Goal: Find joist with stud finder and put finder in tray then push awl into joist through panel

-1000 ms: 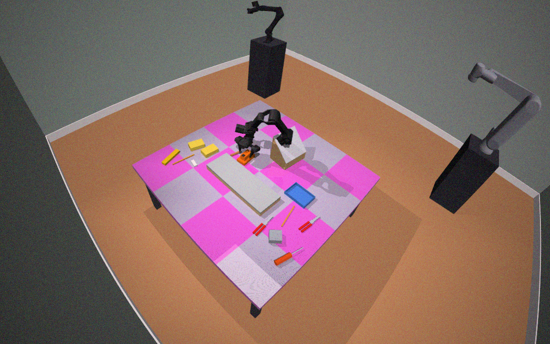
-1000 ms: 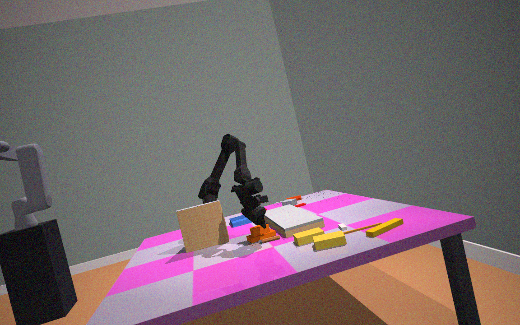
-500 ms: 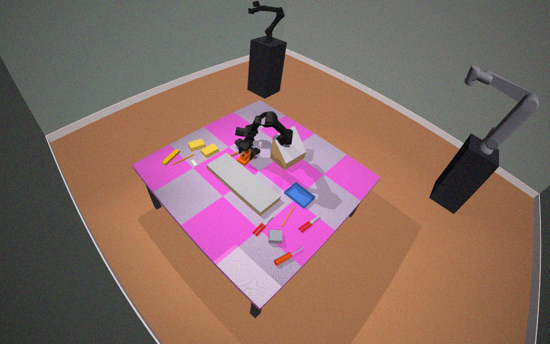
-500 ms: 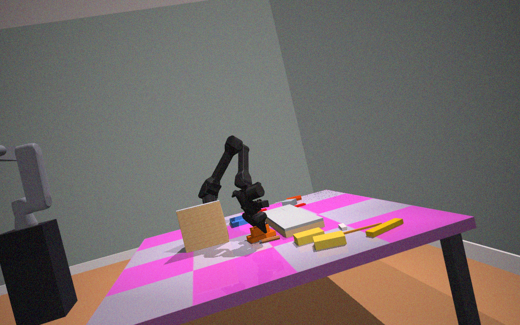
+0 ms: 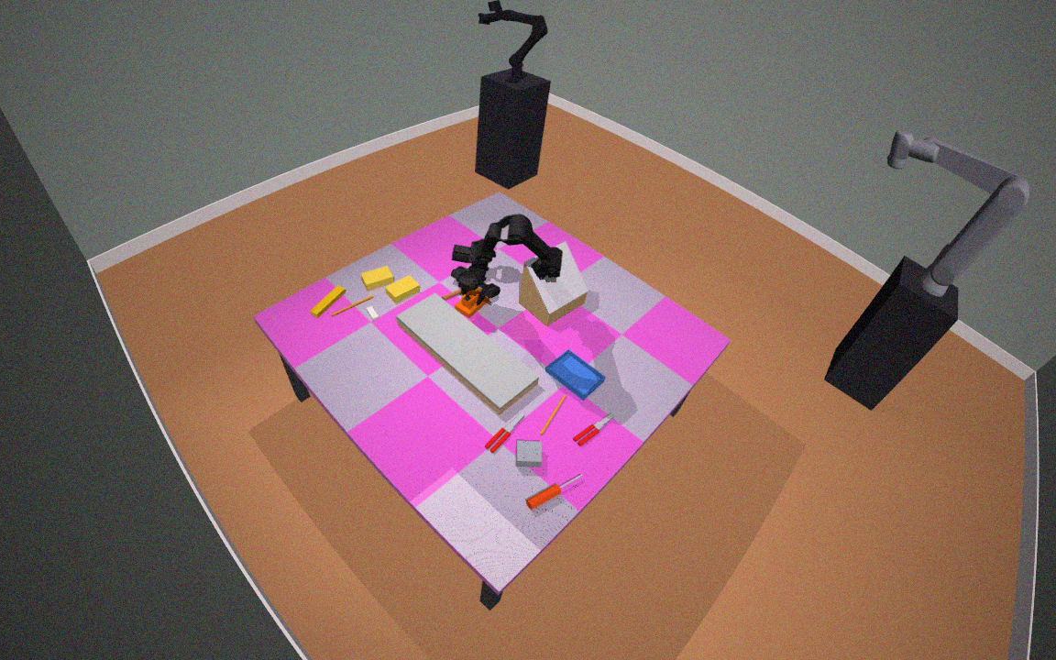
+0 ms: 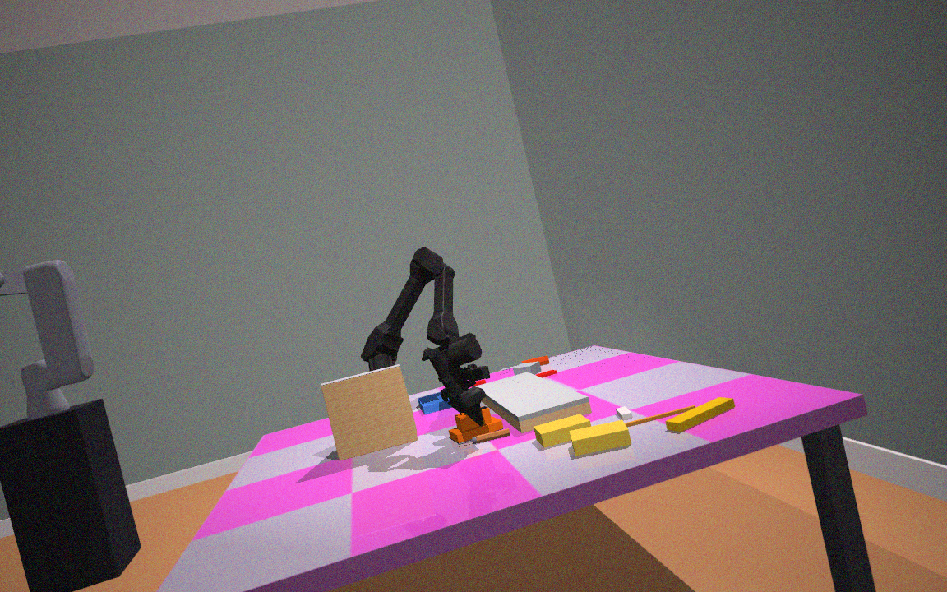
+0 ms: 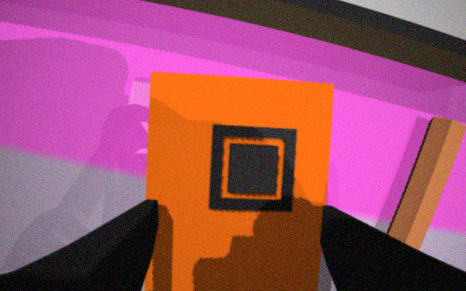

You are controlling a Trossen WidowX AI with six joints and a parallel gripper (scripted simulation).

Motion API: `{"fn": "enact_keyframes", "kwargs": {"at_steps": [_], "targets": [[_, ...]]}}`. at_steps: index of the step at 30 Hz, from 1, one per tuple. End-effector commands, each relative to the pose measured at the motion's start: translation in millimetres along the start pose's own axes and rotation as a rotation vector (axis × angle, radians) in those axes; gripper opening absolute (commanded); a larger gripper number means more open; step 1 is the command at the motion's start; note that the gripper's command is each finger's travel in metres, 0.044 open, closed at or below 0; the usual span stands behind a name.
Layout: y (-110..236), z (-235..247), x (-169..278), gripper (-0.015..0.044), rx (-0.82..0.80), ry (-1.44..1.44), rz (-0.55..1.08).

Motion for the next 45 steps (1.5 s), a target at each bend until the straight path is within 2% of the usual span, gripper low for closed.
{"fn": "enact_keyframes", "kwargs": {"at_steps": [1,18,24,38,45], "targets": [[0,0,0,0.0275,-0.004,-0.004,-0.004],[0,0,0,0.0161,-0.004,-0.004,-0.004],[16,-2,-7,0.0004,0.001,-0.004,-0.003],[95,0,-27,0.0,0.001,-0.004,-0.002],[99,-4,-34,0.0,0.004,-0.01,-0.002]]}}
Point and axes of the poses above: the point midway between the two fingers, 35 mm back from their tips, its own y axis back along the fingers, its own z axis across the jaws, x = y × z, the point moved 5 cm from there along y, back along the fingers, and after that the axes turned 4 degrees about -y, right-handed, at the moved point
